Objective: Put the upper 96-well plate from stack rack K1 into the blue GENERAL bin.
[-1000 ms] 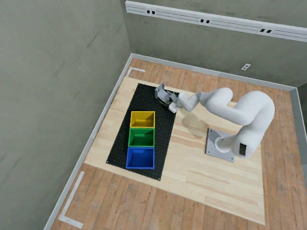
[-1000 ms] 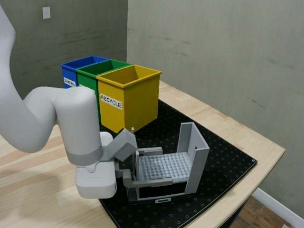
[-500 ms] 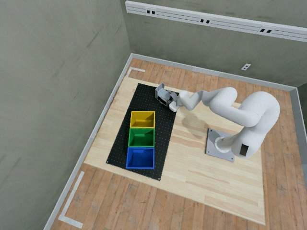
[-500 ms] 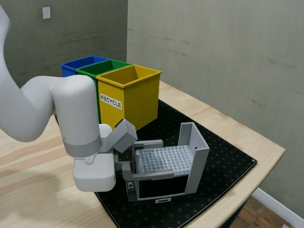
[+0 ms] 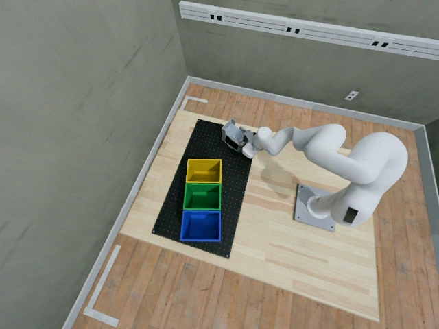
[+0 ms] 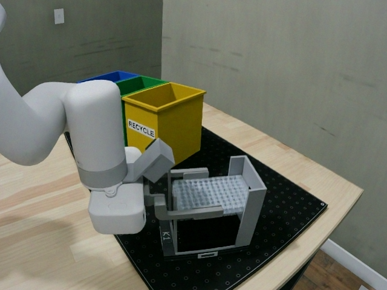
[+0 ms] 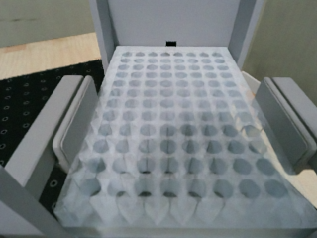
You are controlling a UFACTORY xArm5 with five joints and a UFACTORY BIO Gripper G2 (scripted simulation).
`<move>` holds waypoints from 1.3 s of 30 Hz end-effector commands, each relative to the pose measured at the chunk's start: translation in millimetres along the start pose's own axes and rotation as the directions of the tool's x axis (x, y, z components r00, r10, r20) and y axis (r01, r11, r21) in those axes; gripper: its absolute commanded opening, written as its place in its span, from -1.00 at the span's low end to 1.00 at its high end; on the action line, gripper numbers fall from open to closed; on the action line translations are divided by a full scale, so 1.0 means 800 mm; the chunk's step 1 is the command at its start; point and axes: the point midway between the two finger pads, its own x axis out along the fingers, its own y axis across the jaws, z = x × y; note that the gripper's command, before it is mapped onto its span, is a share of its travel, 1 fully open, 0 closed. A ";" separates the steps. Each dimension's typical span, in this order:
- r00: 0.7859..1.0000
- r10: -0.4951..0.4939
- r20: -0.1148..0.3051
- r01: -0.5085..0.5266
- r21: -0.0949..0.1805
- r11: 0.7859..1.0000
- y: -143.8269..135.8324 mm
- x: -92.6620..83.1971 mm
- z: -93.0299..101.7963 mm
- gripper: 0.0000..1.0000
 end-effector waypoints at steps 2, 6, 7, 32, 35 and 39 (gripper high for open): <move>1.000 0.000 0.002 0.000 -0.003 1.000 0.000 0.001 0.013 -1.00; 1.000 0.000 0.002 0.000 -0.003 1.000 0.000 0.001 0.021 -1.00; 1.000 0.000 0.002 0.000 -0.003 1.000 0.000 0.001 0.023 -1.00; 1.000 0.000 0.002 0.000 -0.003 1.000 0.000 0.001 0.067 -1.00; 1.000 0.000 0.002 0.000 -0.003 1.000 0.000 0.001 0.073 -1.00; 1.000 0.000 0.002 0.000 -0.003 1.000 0.000 0.001 0.082 -1.00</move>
